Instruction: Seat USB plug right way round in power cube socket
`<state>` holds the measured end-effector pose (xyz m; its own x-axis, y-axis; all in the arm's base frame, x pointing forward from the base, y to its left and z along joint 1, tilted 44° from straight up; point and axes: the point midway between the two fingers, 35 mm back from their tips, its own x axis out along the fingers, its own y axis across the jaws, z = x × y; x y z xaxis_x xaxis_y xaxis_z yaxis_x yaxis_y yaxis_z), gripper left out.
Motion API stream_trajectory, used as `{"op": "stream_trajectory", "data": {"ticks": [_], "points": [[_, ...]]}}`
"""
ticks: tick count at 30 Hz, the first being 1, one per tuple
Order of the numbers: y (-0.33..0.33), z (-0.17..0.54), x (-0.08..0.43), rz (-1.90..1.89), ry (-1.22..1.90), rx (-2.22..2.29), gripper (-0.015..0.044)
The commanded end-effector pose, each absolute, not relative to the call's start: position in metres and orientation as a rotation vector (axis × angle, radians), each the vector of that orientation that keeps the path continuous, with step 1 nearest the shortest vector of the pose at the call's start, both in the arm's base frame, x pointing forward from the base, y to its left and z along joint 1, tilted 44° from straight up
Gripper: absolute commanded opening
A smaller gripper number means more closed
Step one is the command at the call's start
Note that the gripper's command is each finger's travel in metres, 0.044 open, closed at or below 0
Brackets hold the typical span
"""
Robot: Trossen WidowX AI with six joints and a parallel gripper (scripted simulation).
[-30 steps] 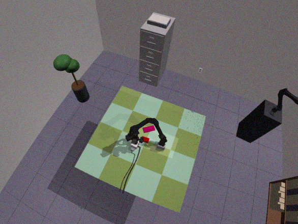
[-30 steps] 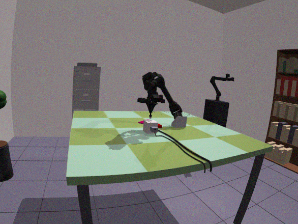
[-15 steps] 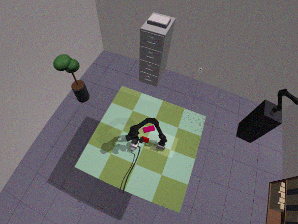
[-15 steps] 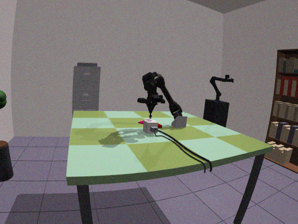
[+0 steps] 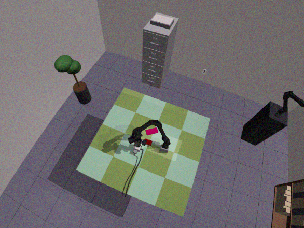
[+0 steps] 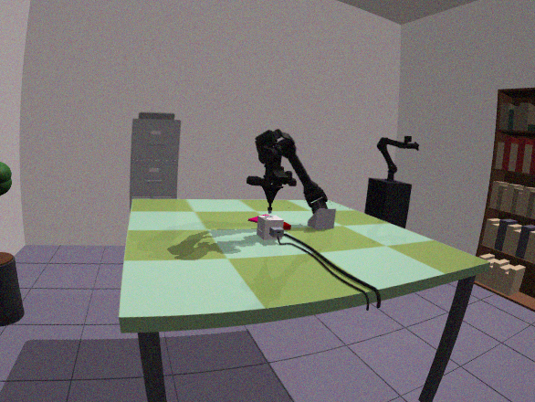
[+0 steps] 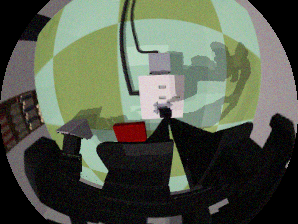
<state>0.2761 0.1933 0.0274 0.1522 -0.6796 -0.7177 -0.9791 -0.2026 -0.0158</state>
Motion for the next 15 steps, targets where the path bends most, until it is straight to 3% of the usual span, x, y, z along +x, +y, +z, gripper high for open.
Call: {"op": "stream_trajectory", "data": {"ticks": [1, 15], "points": [[0.1924, 0.0274, 0.2769, 0.797, 1.574, -1.948, 0.0000], [0.1905, 0.0268, 0.2770, 0.783, 1.579, -1.943, 0.0000]]}}
